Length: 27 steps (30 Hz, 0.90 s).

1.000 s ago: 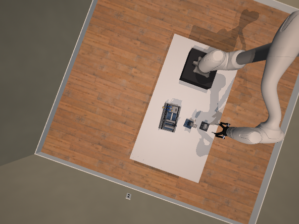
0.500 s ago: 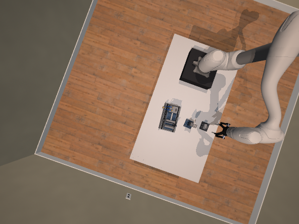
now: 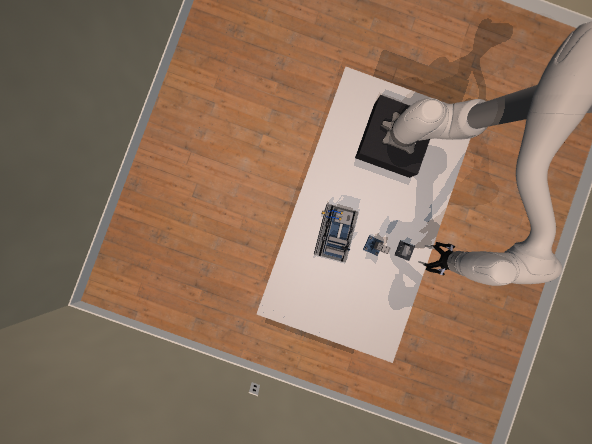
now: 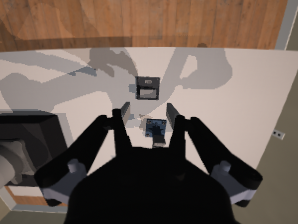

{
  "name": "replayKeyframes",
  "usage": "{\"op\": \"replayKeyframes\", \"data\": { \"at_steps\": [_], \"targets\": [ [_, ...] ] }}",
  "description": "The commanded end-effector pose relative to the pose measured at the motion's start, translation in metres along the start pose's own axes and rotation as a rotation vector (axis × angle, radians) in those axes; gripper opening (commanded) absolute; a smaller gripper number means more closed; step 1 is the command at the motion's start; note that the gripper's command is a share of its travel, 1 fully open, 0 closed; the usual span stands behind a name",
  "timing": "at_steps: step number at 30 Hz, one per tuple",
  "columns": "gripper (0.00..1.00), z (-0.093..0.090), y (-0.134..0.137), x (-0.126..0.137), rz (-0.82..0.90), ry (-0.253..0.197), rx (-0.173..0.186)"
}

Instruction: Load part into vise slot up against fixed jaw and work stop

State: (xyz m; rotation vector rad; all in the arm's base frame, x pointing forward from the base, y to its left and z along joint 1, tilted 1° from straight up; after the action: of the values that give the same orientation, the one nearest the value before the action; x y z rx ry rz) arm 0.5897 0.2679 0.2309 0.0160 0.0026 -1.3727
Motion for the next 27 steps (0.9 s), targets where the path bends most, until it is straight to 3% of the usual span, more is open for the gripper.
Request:
{"op": "replayKeyframes", "data": {
  "at_steps": [1,27],
  "targets": [
    [0.51,-0.001,0.0,0.0,0.0,0.0,0.0],
    [0.51,-0.034,0.0,0.0,0.0,0.0,0.0]
  ]
}}
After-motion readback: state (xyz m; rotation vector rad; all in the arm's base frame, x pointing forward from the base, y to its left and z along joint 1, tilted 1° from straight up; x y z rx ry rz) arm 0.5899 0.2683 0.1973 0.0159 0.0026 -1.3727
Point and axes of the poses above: the point where the finger pads meet when closed, its own z axis back along the fingers, its own y axis across the jaws, x = y × z, the point moved 6 cm from there along z, back along the fingers, and after that the axes turned 12 degrees about z, right-handed, at the moved point
